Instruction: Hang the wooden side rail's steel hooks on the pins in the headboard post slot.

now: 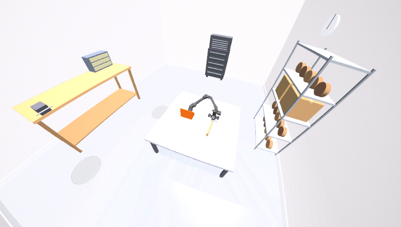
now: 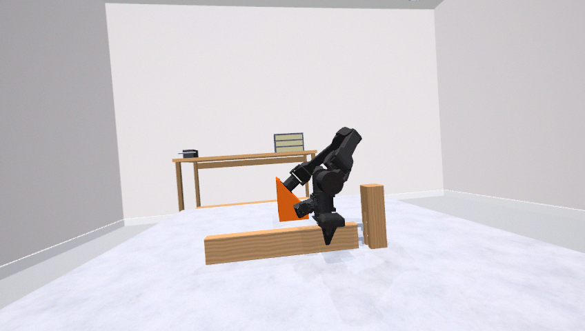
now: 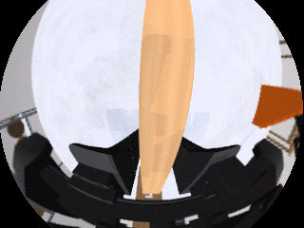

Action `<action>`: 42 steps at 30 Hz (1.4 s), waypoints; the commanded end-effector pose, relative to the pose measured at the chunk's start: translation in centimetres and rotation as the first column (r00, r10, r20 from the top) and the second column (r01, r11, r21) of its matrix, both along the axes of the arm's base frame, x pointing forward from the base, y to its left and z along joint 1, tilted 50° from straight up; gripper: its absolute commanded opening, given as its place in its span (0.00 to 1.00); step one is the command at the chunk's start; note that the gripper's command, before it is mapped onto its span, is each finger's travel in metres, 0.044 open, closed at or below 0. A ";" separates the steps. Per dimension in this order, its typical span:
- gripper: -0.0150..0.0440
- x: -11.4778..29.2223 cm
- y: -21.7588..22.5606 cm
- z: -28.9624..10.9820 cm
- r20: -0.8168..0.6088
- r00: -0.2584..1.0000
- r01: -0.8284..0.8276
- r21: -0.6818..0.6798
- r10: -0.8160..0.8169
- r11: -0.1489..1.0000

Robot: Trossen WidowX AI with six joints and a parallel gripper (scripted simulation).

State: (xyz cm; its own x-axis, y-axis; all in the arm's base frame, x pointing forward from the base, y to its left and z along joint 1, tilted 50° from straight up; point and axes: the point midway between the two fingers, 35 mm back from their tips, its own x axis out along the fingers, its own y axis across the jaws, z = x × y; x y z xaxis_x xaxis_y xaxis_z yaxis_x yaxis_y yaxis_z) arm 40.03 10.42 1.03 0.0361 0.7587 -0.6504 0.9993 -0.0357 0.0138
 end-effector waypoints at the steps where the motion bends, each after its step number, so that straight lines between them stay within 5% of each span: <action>1: 0.25 0.3 0.0 0.1 0.027 0.999 -0.019 0.002 0.019 1.000; 42: 0.25 0.4 -0.2 0.2 0.027 0.999 -0.019 0.002 0.019 1.000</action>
State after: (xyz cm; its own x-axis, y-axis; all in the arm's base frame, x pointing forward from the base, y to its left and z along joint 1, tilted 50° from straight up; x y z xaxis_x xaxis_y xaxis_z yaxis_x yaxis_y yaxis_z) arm 40.30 10.36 1.03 0.0330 0.7591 -0.6501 0.9994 -0.0222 0.0248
